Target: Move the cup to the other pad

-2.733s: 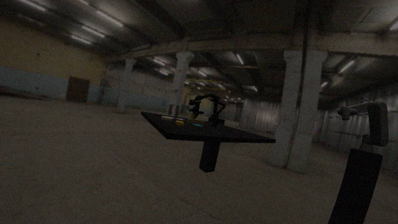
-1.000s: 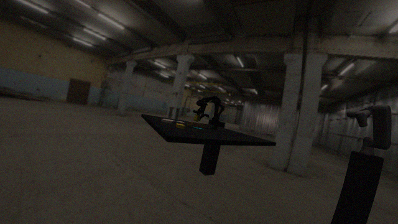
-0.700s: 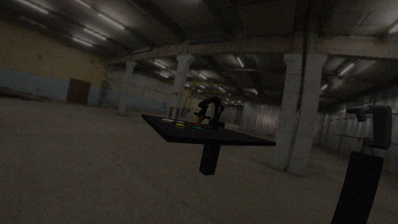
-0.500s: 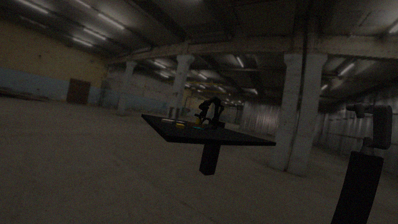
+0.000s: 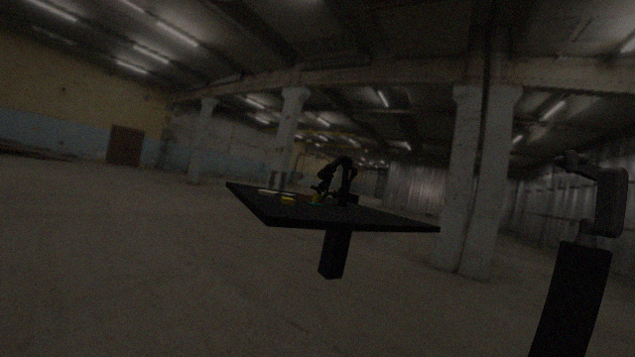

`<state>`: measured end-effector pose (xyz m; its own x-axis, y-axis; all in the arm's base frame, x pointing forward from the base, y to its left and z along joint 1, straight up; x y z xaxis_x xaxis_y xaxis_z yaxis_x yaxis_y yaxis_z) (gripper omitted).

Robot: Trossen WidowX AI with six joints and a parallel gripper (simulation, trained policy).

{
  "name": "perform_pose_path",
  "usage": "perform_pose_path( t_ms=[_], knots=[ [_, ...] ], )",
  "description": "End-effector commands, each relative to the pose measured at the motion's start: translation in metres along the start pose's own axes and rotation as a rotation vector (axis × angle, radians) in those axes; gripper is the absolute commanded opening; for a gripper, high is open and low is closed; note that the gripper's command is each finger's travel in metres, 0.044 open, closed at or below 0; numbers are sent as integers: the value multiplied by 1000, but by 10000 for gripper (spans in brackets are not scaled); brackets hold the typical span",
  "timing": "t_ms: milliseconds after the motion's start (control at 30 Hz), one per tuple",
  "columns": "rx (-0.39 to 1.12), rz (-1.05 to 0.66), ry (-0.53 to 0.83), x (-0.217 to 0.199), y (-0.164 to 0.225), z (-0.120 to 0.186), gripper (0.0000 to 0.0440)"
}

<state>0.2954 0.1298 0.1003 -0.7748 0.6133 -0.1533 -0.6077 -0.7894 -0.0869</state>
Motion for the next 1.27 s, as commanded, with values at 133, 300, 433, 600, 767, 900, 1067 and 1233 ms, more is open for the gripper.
perform_pose_path(
  t_ms=[133,300,433,600,767,900,1067,1233],
  knots=[
    [-52,-43,5,-4,-4,5,143],
    [-91,-44,7,-5,-6,15,133],
    [-105,-48,-3,-3,-1,22,146],
    [-125,-56,-10,-1,4,32,165],
    [-151,-67,-10,1,7,44,185],
    [-177,-79,-7,1,10,55,205],
    [-219,-95,5,-1,11,71,233],
    [-256,-112,22,-5,12,87,317]
  ],
)
Point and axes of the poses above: the point midway between the two fingers, 35 mm back from their tips, its own z axis back along the fingers, its own x axis across the jaws, y = z × x, the point moved 4 cm from there along z, back along the fingers, and after that the axes turned 11 degrees about z, right-handed, at the moved point
